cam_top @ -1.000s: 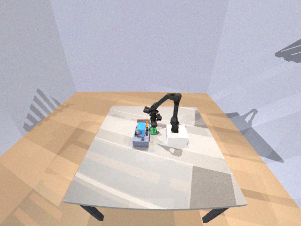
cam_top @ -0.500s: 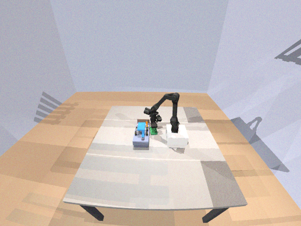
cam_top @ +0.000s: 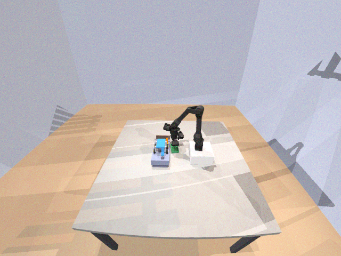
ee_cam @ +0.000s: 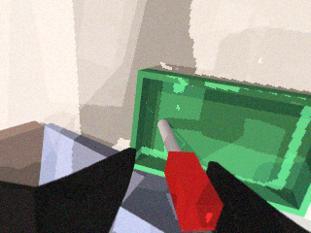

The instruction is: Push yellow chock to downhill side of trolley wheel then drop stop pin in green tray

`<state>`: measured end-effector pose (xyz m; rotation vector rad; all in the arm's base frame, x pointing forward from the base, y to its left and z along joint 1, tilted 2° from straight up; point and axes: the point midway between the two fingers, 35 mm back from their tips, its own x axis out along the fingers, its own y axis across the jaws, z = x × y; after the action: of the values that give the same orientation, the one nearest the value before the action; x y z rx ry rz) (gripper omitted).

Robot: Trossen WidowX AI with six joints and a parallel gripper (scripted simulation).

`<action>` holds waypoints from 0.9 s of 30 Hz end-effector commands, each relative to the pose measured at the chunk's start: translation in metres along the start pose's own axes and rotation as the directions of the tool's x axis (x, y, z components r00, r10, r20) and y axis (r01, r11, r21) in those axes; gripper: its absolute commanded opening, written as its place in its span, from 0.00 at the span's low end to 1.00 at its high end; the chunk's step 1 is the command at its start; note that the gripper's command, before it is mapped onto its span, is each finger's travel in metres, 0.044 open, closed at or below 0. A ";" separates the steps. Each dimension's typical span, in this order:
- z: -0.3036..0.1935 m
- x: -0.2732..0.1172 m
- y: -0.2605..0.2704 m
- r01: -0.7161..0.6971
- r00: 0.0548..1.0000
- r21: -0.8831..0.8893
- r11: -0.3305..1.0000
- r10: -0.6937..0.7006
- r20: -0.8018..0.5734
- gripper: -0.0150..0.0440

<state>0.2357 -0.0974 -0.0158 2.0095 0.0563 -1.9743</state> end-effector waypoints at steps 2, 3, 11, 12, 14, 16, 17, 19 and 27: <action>0.001 0.001 -0.003 -0.002 1.000 0.002 1.000 0.002 0.005 0.58; 0.001 0.001 -0.004 -0.002 1.000 0.002 1.000 0.002 0.005 0.58; 0.000 0.002 -0.008 -0.002 1.000 0.002 1.000 0.002 0.005 0.58; 0.000 0.002 -0.009 -0.002 1.000 0.002 1.000 0.002 0.005 0.58; 0.000 0.003 -0.010 -0.002 1.000 0.002 1.000 0.002 0.005 0.58; 0.000 0.003 -0.011 -0.001 1.000 0.002 1.000 0.001 0.005 0.58; 0.000 0.003 -0.012 -0.001 1.000 0.002 1.000 0.001 0.005 0.58; -0.001 0.003 -0.013 -0.001 1.000 0.002 1.000 0.001 0.005 0.58; -0.001 0.005 -0.017 -0.001 1.000 0.002 1.000 0.001 0.005 0.58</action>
<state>0.2347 -0.0833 -0.0219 2.0104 0.0580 -1.9749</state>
